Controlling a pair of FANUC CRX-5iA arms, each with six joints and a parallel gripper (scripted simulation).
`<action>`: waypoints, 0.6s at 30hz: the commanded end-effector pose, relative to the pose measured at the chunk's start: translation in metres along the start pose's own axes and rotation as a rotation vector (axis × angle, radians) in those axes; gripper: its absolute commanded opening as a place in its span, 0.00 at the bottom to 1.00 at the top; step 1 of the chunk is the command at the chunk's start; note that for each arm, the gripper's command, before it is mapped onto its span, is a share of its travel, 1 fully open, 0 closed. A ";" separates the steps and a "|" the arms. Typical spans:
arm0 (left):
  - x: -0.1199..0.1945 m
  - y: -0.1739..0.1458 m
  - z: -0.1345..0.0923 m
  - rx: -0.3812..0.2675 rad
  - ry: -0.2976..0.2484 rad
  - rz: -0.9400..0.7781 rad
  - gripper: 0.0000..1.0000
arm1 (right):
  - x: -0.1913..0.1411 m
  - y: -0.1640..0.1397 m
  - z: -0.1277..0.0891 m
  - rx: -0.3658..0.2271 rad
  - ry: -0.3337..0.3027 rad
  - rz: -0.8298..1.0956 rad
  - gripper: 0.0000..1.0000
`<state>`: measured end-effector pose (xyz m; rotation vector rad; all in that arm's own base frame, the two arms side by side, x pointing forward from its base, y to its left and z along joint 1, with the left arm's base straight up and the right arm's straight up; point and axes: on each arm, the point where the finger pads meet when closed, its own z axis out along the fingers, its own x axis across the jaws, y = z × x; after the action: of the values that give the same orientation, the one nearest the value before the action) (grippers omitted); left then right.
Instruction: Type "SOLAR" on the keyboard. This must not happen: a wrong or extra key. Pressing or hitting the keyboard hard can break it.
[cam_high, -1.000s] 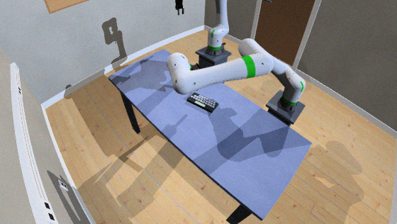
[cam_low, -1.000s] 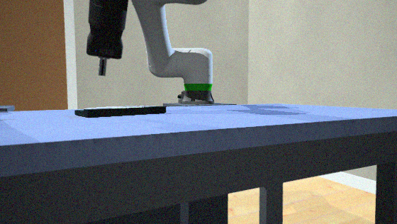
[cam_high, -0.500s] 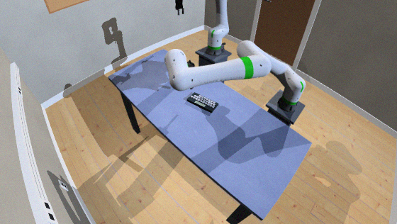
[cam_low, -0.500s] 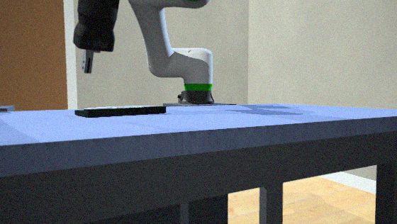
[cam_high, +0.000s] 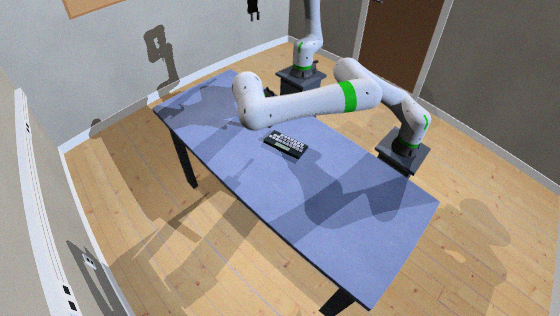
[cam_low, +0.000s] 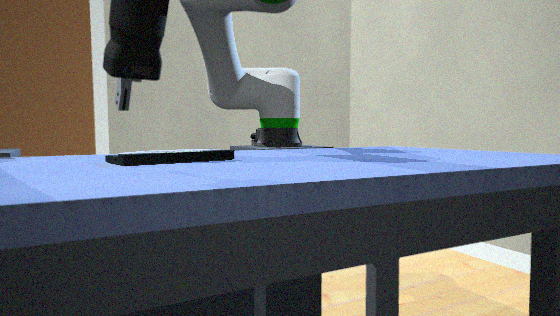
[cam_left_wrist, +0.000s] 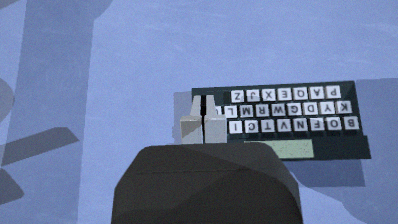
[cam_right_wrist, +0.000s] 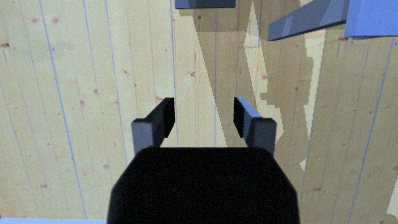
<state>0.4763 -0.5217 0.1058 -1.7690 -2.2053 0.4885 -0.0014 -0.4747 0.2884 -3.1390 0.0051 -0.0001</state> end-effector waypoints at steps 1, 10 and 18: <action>-0.001 0.001 0.002 -0.001 -0.002 0.001 0.00 | 0.000 0.000 -0.001 -0.003 0.000 0.000 1.00; -0.001 0.015 0.029 -0.001 -0.002 0.001 0.00 | 0.000 0.000 -0.001 -0.003 0.000 0.000 1.00; -0.002 0.023 0.046 -0.001 -0.002 0.001 0.00 | 0.000 0.000 -0.001 -0.003 0.000 0.000 1.00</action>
<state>0.4775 -0.5225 0.0542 -1.7684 -2.2049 0.4882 -0.0014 -0.4747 0.2884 -3.1390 0.0051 -0.0001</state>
